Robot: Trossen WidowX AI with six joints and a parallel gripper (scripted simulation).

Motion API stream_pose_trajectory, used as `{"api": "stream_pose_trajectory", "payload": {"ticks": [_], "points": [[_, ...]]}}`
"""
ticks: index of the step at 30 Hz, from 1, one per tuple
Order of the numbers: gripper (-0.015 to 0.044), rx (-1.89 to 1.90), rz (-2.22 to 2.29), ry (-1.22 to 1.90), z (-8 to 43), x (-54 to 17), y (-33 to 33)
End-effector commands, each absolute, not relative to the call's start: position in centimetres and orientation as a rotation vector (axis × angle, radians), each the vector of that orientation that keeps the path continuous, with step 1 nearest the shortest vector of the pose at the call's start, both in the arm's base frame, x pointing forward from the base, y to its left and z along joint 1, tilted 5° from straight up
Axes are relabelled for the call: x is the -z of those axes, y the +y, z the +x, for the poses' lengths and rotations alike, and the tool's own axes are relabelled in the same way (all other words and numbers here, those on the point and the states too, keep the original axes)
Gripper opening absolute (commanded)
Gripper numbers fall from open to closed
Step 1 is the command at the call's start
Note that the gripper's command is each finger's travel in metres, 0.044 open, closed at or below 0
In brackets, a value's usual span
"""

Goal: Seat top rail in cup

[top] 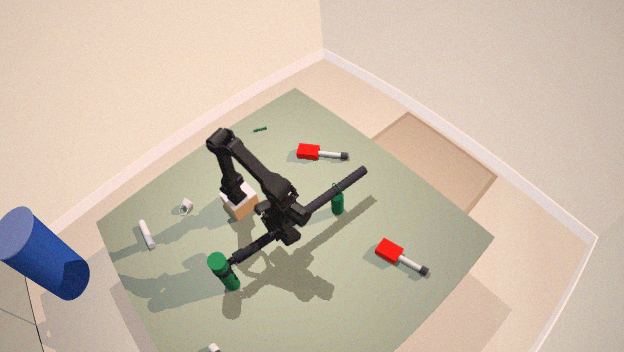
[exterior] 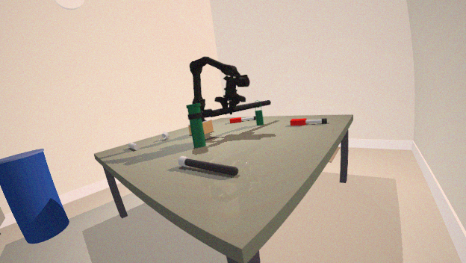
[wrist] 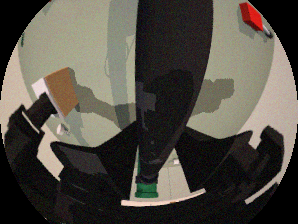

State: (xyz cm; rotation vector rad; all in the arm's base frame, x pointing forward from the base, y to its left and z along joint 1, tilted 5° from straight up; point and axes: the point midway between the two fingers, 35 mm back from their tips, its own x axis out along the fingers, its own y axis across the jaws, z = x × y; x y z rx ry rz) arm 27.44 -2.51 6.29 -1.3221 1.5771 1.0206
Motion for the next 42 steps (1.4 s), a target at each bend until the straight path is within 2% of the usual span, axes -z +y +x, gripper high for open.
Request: {"api": "stream_pose_trajectory", "payload": {"ticks": [1, 42], "points": [[0.0, -1.006, -1.337, 1.584, 27.43, -6.62, -2.98], [0.0, -1.013, -1.329, 1.587, 27.34, -6.8, -2.96]]}}
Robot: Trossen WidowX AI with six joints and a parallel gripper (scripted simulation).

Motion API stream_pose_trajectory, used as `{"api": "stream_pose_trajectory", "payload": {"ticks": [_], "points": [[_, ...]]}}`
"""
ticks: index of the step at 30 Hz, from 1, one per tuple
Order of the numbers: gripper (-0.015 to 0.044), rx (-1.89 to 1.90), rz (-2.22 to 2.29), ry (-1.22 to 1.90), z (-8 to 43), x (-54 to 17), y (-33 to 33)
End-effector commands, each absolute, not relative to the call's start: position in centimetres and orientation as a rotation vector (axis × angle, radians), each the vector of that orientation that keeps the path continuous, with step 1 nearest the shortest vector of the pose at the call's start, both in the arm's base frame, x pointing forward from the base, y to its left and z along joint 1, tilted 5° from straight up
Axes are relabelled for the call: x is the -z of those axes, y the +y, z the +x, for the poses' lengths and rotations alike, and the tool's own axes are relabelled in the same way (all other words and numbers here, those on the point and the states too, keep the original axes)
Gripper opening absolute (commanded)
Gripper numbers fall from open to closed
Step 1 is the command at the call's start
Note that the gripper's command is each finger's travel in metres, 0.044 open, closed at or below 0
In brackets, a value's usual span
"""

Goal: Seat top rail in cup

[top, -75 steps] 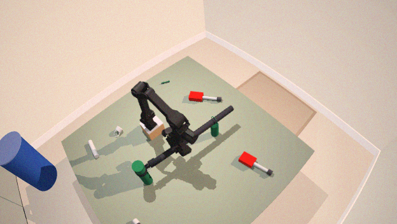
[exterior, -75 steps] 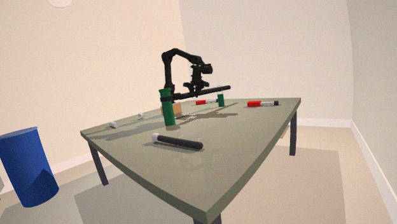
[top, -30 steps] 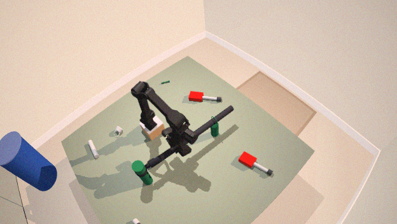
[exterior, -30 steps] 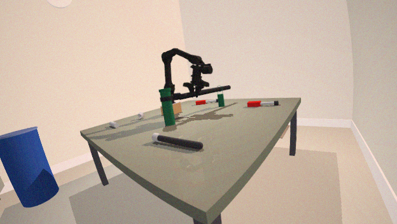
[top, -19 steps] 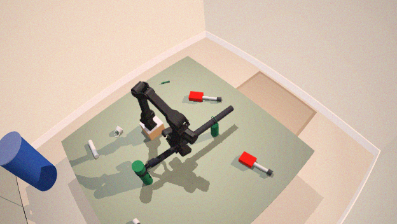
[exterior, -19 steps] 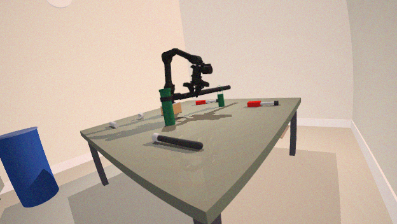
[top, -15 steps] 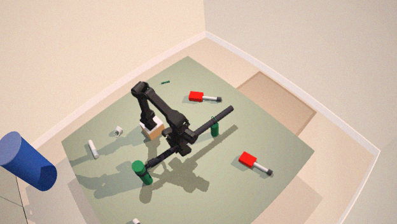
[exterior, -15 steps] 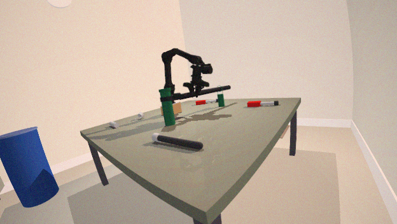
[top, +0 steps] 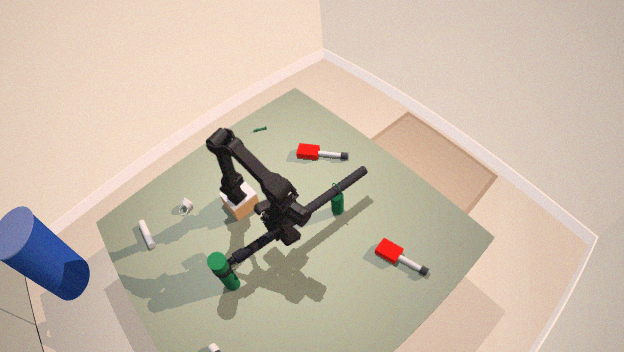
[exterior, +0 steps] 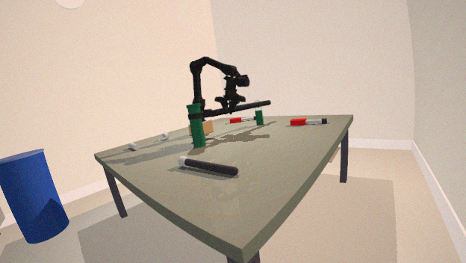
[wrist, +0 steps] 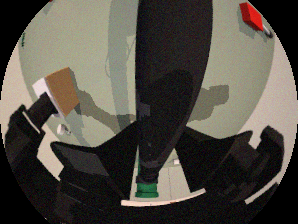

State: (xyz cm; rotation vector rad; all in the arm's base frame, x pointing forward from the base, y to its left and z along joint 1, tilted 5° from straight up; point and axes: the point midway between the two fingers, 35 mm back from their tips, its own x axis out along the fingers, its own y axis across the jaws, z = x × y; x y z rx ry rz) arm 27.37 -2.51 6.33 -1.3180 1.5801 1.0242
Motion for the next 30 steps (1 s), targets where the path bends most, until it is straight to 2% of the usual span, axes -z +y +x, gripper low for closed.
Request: {"api": "stream_pose_trajectory", "payload": {"ticks": [1, 30], "points": [[0.0, -1.013, -1.329, 1.587, 27.34, -6.82, -2.98], [0.0, -1.033, -1.311, 1.573, 27.36, -6.43, -2.63]]}}
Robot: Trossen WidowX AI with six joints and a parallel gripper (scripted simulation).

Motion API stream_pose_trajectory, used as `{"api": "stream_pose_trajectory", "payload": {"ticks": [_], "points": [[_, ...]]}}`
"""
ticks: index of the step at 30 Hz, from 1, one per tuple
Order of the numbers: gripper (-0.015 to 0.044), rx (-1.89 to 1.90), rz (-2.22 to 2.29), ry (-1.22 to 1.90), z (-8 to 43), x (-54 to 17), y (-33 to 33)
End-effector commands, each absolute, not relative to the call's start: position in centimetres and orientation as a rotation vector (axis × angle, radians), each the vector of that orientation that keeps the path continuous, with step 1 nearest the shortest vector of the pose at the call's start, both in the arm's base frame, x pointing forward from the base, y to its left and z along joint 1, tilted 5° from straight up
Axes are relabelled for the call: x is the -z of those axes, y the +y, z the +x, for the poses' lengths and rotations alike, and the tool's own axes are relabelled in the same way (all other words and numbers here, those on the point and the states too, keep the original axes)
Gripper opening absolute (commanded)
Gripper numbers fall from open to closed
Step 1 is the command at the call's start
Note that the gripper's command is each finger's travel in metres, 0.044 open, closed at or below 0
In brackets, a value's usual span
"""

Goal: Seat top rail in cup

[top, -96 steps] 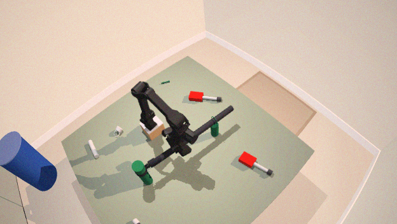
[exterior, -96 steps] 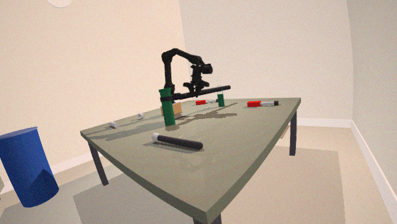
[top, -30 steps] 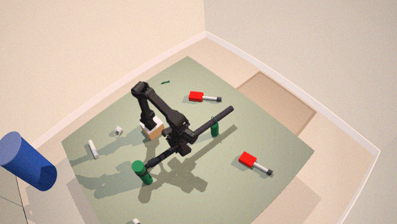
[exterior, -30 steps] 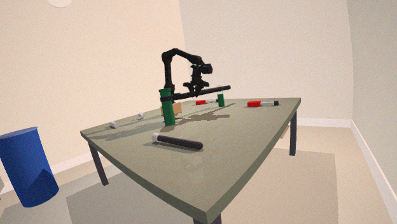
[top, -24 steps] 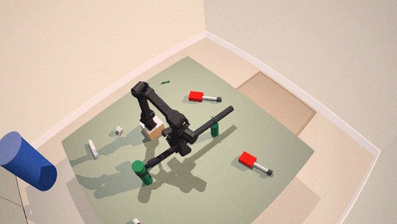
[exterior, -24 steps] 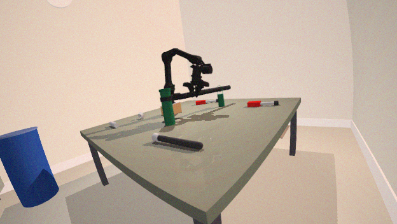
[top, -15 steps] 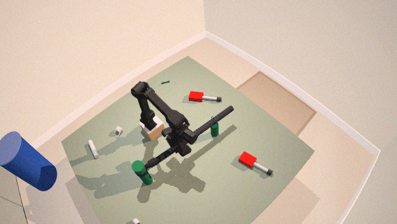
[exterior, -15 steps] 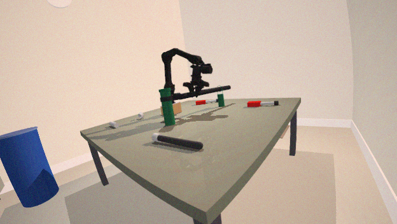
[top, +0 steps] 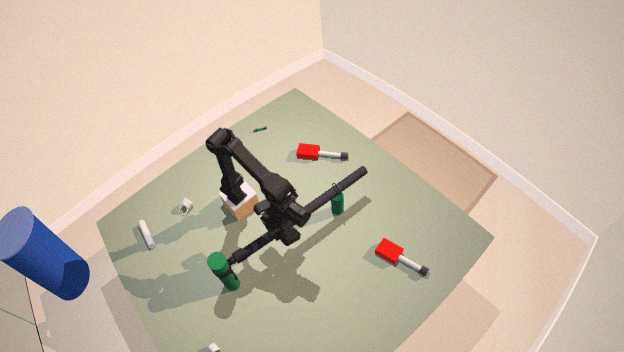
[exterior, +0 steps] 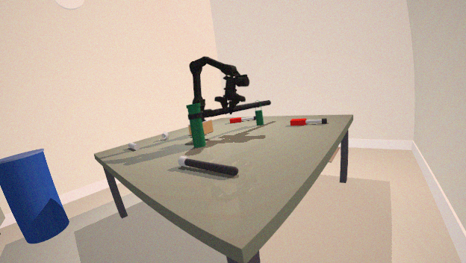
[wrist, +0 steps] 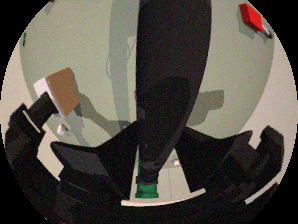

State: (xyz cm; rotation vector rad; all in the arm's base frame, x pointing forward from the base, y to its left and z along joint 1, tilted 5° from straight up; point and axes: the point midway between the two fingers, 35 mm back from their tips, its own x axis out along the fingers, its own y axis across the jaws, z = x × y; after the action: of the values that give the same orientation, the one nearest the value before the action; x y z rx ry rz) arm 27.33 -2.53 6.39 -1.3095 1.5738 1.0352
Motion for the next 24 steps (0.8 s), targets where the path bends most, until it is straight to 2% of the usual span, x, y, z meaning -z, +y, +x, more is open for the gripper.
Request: {"api": "stream_pose_trajectory", "payload": {"ticks": [1, 24], "points": [[0.0, -1.033, -1.311, 1.573, 27.36, -6.44, -2.68], [0.0, -1.033, -1.312, 1.574, 27.25, -6.91, -3.58]]}}
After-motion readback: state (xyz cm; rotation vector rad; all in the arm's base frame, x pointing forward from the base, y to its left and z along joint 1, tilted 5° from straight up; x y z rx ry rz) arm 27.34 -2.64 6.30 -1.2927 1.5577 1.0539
